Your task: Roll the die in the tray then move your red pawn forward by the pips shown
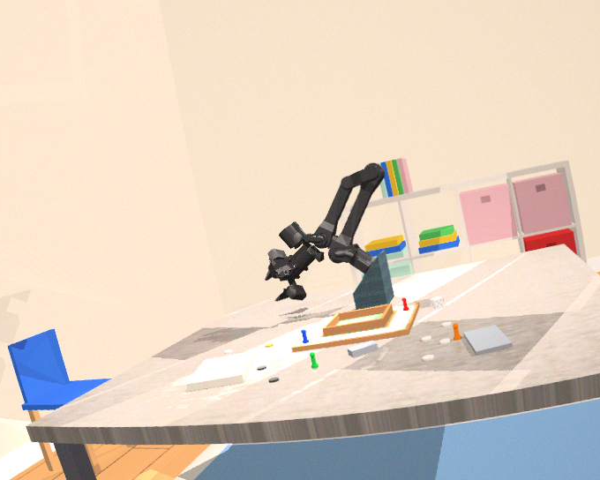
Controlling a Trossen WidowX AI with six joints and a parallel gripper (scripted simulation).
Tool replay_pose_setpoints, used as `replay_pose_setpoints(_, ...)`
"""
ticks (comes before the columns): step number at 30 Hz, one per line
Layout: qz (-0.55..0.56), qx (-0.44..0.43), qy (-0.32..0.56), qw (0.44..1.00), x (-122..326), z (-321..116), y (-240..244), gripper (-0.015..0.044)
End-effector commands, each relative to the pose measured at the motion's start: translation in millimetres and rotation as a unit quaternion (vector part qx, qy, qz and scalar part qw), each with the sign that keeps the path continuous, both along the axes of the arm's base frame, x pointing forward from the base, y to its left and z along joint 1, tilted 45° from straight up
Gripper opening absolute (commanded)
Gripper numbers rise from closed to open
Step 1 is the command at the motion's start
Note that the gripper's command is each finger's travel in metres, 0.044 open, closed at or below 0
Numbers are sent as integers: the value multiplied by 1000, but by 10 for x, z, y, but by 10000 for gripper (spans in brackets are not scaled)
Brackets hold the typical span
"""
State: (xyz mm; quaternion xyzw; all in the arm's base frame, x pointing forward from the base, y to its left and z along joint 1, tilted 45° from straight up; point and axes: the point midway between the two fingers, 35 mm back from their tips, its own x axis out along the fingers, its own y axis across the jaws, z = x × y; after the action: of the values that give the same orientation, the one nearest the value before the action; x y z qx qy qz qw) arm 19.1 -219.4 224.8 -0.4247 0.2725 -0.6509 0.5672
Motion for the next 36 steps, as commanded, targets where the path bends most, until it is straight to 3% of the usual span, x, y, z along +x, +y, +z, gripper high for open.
replay_pose_setpoints(1,4,4,-2,1000,19,-7,-7,374)
replay_pose_setpoints(5,86,89,-26,992,424,-167,-106,275)
replay_pose_setpoints(16,271,365,-5,891,1840,-870,236,275)
replay_pose_setpoints(26,314,537,136,771,2673,-1671,1351,275)
replay_pose_setpoints(36,275,570,336,698,2641,-2522,2706,275)
